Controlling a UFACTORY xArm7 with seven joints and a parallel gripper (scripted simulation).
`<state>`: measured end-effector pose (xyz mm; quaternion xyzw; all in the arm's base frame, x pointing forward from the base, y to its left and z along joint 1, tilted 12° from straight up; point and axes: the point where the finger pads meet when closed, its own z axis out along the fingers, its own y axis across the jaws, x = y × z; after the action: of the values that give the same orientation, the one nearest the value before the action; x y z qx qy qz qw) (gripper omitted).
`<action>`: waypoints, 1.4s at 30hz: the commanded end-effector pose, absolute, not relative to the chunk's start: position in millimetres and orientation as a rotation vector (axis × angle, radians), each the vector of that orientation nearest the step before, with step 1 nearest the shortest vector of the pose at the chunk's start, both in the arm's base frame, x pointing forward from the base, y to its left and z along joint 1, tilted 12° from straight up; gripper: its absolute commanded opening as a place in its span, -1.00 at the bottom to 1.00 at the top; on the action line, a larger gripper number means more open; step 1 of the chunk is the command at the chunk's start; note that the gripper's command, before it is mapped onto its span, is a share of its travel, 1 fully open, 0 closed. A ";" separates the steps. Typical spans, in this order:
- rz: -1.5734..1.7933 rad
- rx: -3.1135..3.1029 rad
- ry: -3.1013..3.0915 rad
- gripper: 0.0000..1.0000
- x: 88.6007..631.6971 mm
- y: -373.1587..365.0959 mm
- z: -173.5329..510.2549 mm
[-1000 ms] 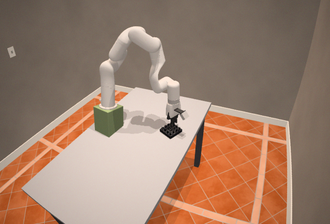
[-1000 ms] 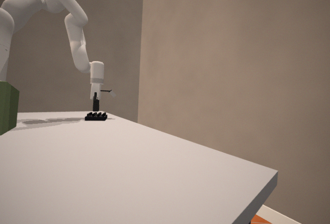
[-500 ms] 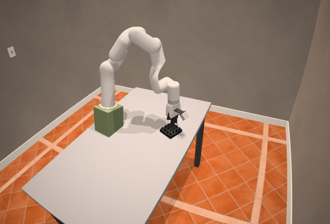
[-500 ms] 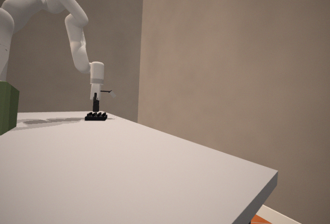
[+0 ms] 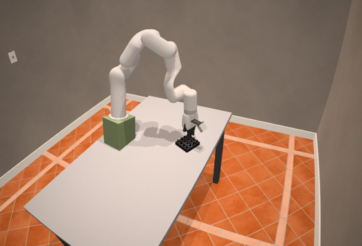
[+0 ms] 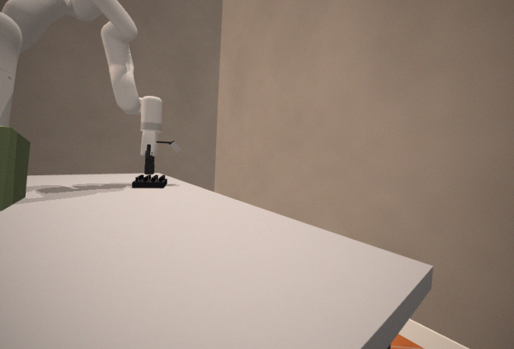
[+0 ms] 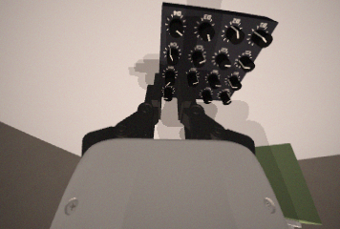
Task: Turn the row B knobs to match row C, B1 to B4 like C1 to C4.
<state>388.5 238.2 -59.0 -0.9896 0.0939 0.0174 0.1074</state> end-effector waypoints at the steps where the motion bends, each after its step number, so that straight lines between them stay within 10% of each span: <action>1: 0.046 -2.911 0.277 -0.61 390.1 238.4 -57.7; 42: 0.046 -2.911 0.277 -0.61 390.0 240.9 -69.1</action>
<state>388.2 240.4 -69.2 -0.9896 0.0938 0.0175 0.1073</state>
